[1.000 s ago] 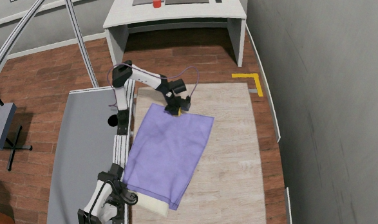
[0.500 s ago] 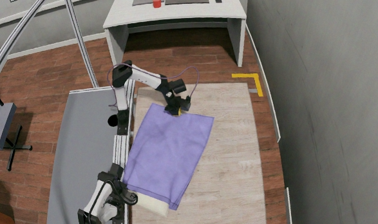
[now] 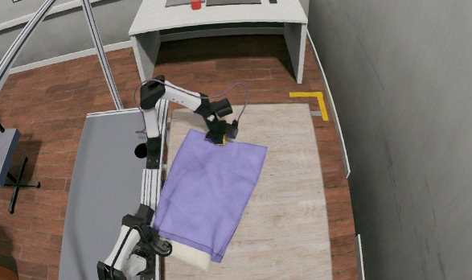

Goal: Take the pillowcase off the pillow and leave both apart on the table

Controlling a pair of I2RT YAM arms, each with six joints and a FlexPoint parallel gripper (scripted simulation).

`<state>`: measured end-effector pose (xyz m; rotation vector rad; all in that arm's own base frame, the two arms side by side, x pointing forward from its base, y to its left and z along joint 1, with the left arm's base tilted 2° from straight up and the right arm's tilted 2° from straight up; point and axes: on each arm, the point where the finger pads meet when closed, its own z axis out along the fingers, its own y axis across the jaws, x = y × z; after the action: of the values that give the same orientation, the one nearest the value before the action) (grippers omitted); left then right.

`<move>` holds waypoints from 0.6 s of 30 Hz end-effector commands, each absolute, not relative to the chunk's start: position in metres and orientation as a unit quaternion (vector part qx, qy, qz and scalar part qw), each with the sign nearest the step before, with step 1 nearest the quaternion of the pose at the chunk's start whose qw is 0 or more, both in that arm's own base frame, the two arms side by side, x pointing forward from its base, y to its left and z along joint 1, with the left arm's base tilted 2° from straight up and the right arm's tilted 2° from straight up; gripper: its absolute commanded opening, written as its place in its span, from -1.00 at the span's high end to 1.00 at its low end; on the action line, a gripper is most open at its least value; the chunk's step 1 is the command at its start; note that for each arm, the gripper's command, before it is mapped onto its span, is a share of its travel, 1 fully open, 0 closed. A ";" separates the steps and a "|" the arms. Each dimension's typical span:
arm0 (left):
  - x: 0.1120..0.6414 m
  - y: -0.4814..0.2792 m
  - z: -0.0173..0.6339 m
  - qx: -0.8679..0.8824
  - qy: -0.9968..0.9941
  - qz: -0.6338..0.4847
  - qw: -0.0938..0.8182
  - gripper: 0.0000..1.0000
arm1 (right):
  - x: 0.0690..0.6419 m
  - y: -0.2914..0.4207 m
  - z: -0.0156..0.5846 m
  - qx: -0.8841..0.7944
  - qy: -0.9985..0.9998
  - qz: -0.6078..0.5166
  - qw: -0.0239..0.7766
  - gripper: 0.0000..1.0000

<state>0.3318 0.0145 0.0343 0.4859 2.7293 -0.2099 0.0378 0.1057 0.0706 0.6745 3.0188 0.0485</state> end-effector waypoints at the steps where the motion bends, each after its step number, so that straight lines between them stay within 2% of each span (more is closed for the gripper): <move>1: 0.310 0.020 0.011 0.162 0.976 -0.069 0.128 1.00 | 0.041 0.112 0.078 0.219 0.975 0.029 0.028 1.00; 18: 0.329 0.021 0.054 0.167 0.969 -0.055 0.173 1.00 | 0.041 0.112 0.078 0.219 0.975 0.029 0.028 1.00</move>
<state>0.3243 0.0170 0.0383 0.4824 2.7694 -0.1967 0.0378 0.1056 0.0706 0.6744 3.0185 0.0485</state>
